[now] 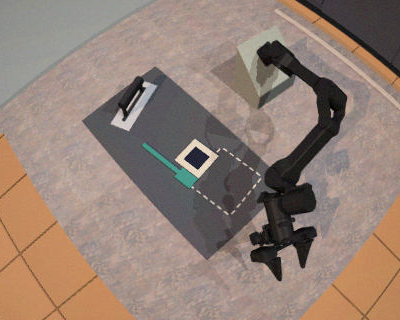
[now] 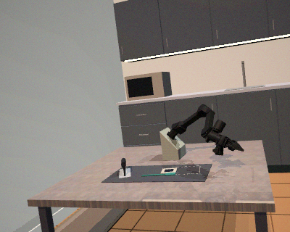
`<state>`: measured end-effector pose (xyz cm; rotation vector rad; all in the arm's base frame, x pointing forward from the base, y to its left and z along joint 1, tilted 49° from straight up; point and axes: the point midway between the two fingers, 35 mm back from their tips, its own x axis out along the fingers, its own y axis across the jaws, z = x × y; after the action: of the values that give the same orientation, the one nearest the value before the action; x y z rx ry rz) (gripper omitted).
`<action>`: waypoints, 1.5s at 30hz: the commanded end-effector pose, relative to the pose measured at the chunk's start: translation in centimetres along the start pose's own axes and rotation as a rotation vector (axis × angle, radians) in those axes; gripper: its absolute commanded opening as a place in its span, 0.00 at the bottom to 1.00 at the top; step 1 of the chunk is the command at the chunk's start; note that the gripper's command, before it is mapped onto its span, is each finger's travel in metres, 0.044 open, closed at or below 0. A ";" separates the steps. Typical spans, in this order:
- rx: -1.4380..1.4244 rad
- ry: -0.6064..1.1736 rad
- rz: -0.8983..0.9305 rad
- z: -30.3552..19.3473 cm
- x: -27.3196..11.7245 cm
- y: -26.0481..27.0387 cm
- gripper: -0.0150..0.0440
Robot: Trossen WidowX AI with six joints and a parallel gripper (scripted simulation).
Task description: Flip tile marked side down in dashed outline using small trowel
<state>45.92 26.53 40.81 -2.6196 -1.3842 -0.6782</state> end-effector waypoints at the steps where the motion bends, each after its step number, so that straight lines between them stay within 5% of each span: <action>1: 0.000 0.000 0.000 0.0 0.0 0.0 0.89; 11: 0.000 0.000 0.000 0.0 0.0 0.0 0.44; 21: 0.000 0.000 0.000 0.0 0.0 0.0 0.42; 25: 0.000 0.000 0.000 0.0 0.0 0.0 0.25; 38: 0.000 0.000 0.000 0.0 0.0 0.0 0.25; 42: 0.000 0.000 0.000 0.0 0.0 0.0 0.42; 45: 0.000 0.000 0.000 0.0 0.0 0.0 0.42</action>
<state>45.92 26.53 40.81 -2.6196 -1.3840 -0.6782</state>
